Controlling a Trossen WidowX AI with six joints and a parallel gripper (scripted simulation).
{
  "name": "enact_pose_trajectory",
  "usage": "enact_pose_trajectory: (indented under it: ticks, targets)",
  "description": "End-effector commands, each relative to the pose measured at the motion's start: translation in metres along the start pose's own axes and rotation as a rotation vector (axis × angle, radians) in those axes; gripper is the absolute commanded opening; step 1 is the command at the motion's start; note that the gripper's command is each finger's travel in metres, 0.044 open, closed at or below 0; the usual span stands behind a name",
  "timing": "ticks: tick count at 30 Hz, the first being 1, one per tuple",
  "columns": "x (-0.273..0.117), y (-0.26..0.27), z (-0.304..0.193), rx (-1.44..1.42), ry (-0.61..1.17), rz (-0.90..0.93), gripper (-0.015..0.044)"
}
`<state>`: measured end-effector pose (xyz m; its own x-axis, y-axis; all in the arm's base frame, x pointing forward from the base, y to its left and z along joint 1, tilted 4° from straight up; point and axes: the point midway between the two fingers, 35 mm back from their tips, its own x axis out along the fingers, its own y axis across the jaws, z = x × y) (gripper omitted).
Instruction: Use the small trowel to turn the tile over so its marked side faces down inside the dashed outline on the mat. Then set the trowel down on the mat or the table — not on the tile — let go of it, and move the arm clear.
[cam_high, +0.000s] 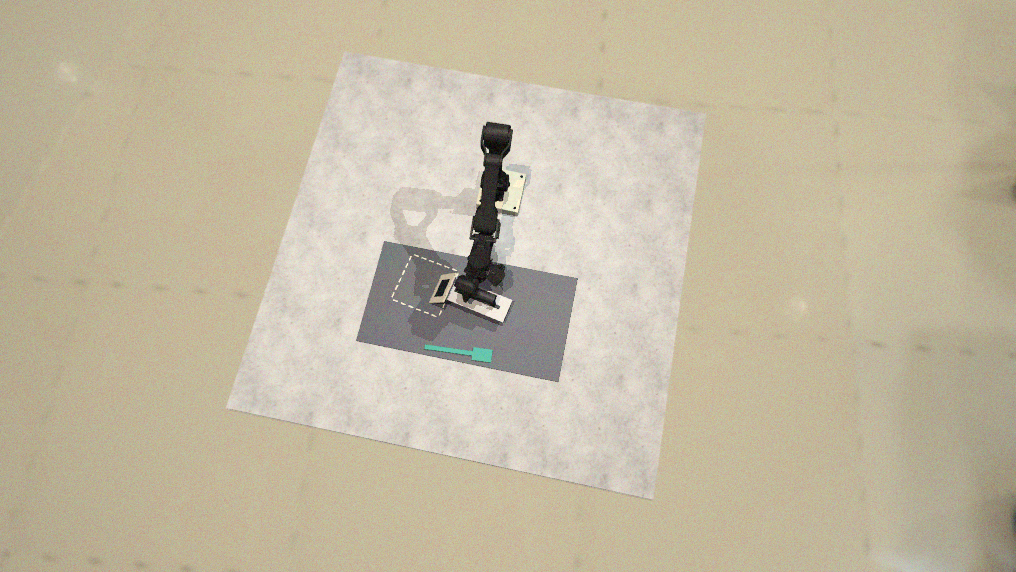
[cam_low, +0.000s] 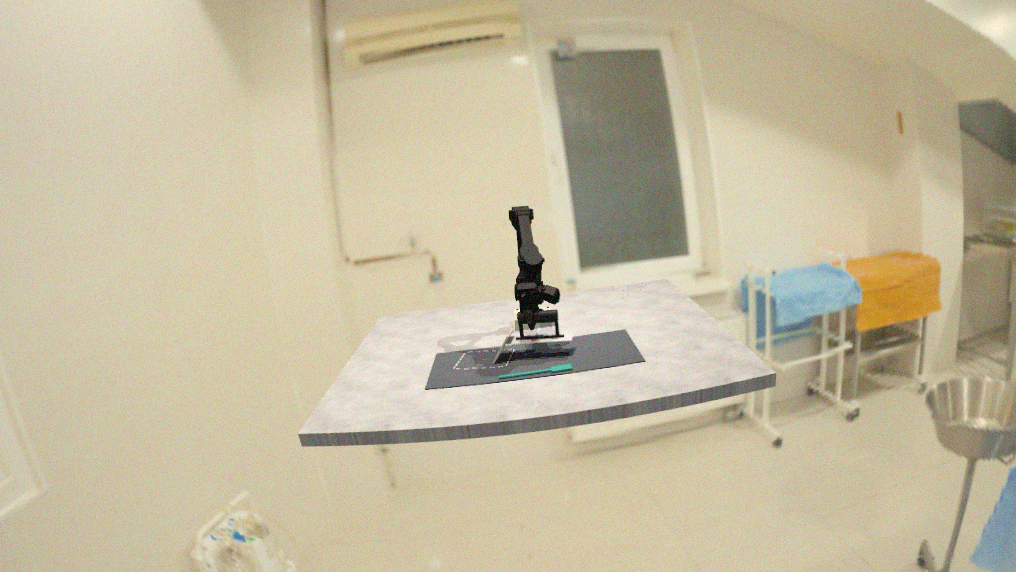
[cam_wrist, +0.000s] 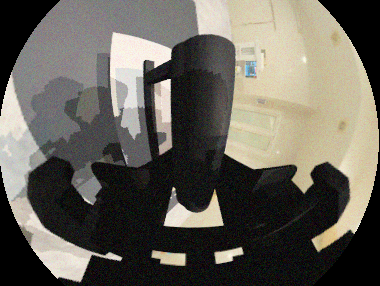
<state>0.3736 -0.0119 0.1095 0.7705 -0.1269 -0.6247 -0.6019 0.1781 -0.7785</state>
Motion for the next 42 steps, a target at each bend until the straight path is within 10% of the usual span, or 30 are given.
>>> enact_pose_trajectory:
  ticks: [1, 42]
  targets:
    - [-0.005, -0.009, -0.011, 0.001, 0.0, -0.024, 0.0]
    - [-0.022, -0.028, 0.02, 0.003, -0.001, -0.024, 0.0]
